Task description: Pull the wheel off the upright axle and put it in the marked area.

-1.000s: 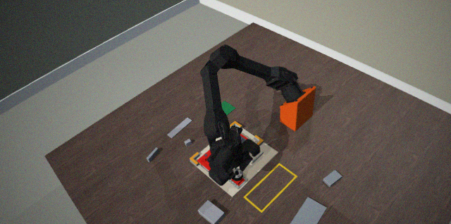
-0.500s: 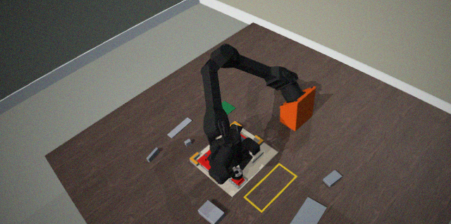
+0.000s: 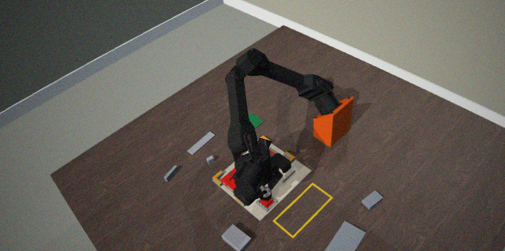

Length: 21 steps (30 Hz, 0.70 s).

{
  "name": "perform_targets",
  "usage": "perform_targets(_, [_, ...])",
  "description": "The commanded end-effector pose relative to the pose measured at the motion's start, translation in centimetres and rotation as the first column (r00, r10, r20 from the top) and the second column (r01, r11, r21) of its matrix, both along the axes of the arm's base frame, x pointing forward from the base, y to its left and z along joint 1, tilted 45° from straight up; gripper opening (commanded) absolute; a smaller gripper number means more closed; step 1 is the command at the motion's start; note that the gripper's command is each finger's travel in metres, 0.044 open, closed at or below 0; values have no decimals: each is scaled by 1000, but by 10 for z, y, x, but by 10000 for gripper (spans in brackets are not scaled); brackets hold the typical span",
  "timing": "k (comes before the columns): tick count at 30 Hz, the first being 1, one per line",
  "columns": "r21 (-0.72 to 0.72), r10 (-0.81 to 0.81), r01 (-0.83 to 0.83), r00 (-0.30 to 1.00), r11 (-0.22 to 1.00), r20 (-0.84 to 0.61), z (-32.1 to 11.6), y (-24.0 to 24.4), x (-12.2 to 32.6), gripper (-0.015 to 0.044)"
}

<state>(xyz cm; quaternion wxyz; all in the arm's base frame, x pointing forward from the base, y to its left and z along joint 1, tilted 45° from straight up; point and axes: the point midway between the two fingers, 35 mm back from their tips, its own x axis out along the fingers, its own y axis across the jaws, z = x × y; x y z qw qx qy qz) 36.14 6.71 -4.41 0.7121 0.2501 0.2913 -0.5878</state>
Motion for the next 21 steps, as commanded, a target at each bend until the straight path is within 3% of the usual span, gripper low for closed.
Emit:
perform_targets(1, [6, 6, -6, 1000, 1000, 3, 3, 5, 0, 0])
perform_targets(21, [5, 6, -6, 1000, 1000, 3, 8, 10, -2, 0])
